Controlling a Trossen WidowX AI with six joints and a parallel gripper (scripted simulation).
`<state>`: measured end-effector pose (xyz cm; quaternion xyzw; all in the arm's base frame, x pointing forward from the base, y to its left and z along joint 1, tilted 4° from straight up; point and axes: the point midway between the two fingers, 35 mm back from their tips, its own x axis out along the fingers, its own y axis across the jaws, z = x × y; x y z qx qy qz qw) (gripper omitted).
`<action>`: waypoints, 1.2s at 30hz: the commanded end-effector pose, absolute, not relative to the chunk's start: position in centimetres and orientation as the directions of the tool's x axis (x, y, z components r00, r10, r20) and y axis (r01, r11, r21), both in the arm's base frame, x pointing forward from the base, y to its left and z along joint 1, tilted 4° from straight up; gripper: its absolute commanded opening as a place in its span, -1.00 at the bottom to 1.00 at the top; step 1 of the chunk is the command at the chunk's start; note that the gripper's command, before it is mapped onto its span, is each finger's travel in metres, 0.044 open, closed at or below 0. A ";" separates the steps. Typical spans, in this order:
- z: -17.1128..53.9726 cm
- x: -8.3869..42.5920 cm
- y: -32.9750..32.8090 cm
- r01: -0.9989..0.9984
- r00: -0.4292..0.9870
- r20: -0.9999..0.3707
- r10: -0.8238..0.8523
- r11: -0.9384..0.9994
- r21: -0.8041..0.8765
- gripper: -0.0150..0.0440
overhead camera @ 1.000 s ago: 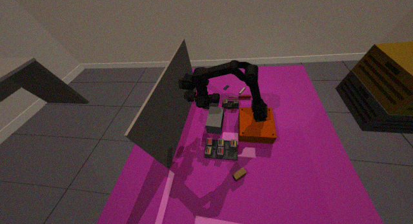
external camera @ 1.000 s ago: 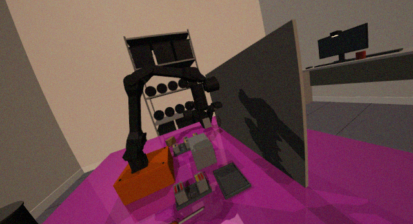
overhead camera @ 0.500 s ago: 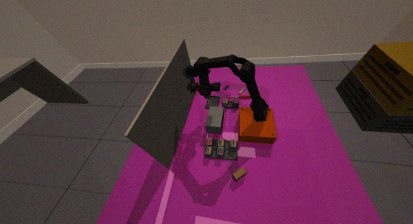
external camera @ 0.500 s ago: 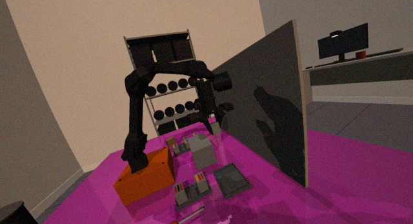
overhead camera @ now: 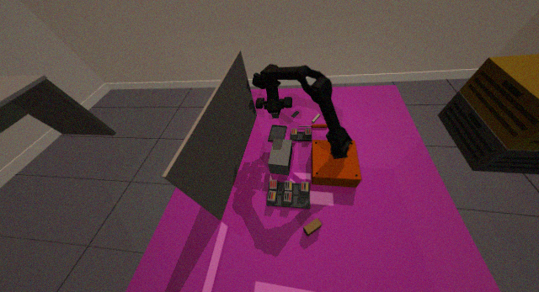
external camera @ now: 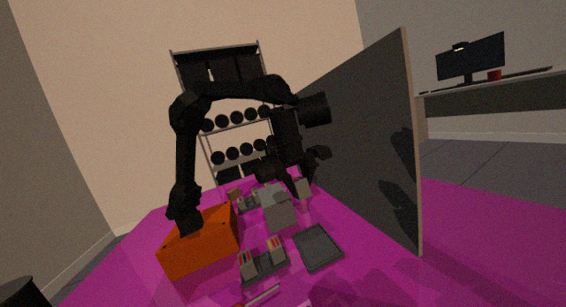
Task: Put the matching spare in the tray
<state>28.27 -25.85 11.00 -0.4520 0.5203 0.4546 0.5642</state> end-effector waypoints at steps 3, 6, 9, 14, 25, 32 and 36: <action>10.9 28.6 -25.9 -0.985 0.054 -0.998 0.040 0.165 -0.046 -0.49; 10.5 28.7 -26.0 -0.985 0.054 -0.998 0.040 0.165 -0.046 -0.49; 10.2 28.8 -26.0 -0.985 0.054 -0.998 0.040 0.165 -0.047 -0.49; 9.6 28.9 -26.1 -0.985 0.054 -0.998 0.040 0.165 -0.047 -0.49; 8.4 29.1 -26.1 -0.985 0.054 -0.998 0.040 0.165 -0.047 -0.49; 7.7 29.2 -26.2 -0.985 0.054 -0.998 0.040 0.165 -0.047 -0.49; 7.2 29.3 -26.2 -0.985 0.054 -0.998 0.040 0.165 -0.047 -0.49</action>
